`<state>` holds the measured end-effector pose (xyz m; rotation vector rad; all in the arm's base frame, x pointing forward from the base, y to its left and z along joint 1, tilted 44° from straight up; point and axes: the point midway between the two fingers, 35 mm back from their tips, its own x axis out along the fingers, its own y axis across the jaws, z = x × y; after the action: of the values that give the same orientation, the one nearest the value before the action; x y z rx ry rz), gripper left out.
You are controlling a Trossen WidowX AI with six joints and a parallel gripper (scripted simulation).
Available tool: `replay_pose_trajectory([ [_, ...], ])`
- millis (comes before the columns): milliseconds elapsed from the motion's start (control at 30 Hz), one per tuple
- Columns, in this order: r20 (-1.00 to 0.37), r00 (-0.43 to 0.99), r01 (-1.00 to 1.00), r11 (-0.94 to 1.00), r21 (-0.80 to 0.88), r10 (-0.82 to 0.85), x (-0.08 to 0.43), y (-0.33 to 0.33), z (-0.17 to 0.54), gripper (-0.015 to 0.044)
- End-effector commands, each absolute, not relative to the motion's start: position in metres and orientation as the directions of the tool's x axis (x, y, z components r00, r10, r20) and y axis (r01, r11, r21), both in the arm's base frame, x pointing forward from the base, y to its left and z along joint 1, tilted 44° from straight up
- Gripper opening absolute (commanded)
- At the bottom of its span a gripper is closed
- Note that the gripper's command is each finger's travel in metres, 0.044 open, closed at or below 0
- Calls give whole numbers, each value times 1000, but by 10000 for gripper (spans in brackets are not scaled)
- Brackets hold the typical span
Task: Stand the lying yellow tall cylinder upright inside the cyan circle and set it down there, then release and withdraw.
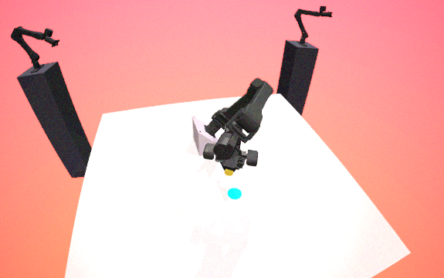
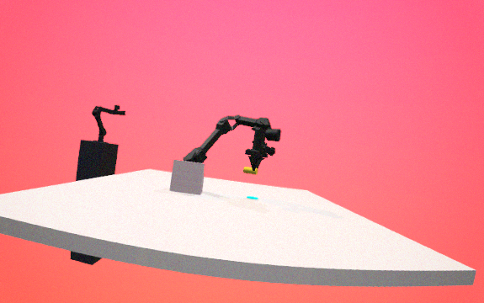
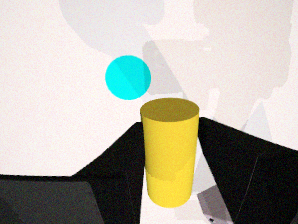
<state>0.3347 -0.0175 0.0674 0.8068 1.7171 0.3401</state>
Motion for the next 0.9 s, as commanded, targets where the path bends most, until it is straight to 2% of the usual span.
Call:
replay_pose_trajectory([
  [0,-733,-104,317,721,616,672,340,-8,80,105],
  [867,-796,-67,267,779,567,602,343,6,75,105],
])
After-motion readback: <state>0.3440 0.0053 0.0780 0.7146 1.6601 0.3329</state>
